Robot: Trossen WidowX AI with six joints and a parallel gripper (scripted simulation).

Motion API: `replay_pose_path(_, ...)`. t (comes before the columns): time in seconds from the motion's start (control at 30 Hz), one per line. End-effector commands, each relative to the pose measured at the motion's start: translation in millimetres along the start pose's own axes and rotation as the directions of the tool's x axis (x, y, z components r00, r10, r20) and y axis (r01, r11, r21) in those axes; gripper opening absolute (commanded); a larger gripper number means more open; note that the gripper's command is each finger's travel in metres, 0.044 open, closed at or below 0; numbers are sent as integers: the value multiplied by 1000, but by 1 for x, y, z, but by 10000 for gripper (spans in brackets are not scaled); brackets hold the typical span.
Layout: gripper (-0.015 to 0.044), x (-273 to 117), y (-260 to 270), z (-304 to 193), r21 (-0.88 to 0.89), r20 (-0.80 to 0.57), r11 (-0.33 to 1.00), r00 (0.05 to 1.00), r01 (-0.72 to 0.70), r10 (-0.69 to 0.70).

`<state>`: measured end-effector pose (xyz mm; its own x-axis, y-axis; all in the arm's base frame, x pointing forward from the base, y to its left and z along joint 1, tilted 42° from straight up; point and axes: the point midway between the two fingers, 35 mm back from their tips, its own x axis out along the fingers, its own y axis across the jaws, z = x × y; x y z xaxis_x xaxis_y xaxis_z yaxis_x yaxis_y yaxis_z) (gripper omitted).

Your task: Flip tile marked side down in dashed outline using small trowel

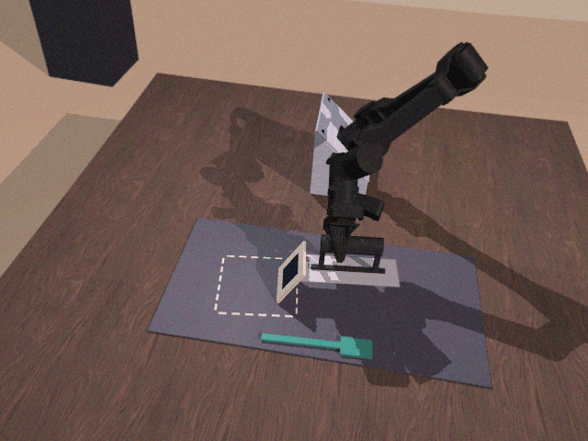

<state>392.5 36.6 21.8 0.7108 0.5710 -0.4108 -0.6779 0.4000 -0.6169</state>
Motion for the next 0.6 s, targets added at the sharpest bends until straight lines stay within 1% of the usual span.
replay_pose_path(0.0, 0, -2, -7, -11, -9, -5, 1000, 1000, 15, -15)
replay_pose_path(0.4, 0, 0, -4, -38, -10, -6, 1000, 1000, 15, -15)
replay_pose_path(0.57, 0, 0, -4, -39, -10, -6, 1000, 1000, 15, -15)
